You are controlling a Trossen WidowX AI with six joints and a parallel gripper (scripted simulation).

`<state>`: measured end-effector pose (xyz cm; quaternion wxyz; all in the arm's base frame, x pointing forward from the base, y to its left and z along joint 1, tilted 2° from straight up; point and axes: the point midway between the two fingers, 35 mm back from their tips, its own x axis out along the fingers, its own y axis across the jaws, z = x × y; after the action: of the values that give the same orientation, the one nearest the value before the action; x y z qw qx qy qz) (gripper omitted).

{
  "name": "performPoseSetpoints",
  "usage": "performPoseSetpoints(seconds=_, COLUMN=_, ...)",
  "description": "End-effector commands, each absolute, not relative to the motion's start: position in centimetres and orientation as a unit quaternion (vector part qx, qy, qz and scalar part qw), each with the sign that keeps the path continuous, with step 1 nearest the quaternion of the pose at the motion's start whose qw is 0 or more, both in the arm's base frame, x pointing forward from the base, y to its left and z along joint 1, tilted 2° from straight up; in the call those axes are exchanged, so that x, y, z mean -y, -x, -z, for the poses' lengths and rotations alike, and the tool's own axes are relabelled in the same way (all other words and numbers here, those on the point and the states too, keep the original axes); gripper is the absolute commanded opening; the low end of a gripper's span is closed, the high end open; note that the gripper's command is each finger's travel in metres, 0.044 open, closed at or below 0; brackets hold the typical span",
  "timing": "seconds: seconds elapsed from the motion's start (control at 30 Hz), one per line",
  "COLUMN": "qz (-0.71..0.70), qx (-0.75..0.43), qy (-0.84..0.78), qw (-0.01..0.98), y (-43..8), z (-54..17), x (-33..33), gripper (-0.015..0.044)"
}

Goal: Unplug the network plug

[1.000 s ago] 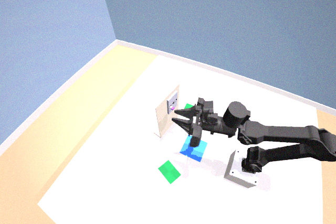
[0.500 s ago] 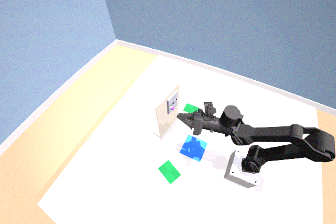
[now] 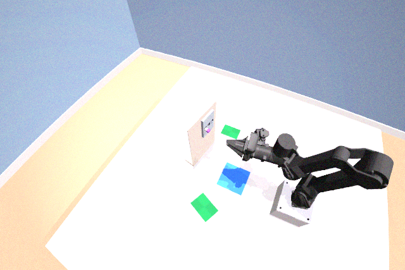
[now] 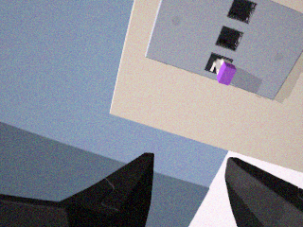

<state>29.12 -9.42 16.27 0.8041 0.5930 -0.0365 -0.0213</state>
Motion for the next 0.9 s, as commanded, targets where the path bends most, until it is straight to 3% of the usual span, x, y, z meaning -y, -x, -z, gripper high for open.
performPoseSetpoints(seconds=0.0, qz=0.024, qx=0.037, qy=-0.645, qw=0.763, y=-27.9, z=-15.0, x=9.7, gripper=0.0156)
performPoseSetpoints(seconds=0.33, qz=0.027, qx=0.041, qy=-0.69, qw=0.722, y=-26.8, z=-14.1, x=10.0, gripper=0.0156)
performPoseSetpoints(seconds=0.87, qz=0.029, qx=0.056, qy=-0.692, qw=0.719, y=-32.1, z=-14.4, x=12.0, gripper=0.0156)
